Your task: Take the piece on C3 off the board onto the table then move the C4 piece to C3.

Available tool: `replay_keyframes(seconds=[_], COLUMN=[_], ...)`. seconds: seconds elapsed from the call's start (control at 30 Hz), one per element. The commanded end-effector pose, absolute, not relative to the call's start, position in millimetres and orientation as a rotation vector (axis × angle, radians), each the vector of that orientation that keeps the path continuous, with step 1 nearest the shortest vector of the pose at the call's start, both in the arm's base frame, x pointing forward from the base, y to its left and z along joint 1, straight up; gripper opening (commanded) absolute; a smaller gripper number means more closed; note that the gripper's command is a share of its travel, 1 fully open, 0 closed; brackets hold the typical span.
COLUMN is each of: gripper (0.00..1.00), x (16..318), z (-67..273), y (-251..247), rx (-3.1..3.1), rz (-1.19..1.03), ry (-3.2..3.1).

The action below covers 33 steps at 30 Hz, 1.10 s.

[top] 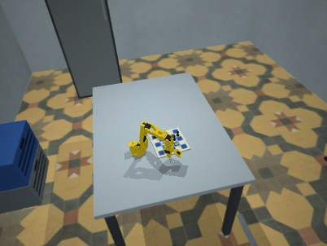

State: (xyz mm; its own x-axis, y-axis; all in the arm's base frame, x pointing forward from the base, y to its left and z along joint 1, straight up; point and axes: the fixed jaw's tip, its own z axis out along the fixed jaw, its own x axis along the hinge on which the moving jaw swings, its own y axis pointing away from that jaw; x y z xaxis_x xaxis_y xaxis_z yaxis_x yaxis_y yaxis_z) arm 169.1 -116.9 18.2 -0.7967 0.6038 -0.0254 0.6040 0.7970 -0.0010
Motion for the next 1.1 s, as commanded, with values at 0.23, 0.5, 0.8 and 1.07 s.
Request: replay_keyframes(seconds=[0.23, 0.5, 0.8, 1.07], gripper=[0.0, 0.0, 0.0, 0.01], x=[167.0, 167.0, 167.0, 167.0], z=[15.0, 11.2, 8.9, 8.9], y=[-116.9, -117.0, -117.0, -117.0], rx=[1.015, 1.015, 1.015, 1.015], rz=[-0.012, -0.012, -0.012, -0.012], ry=[2.949, 2.949, 2.949, 2.949])
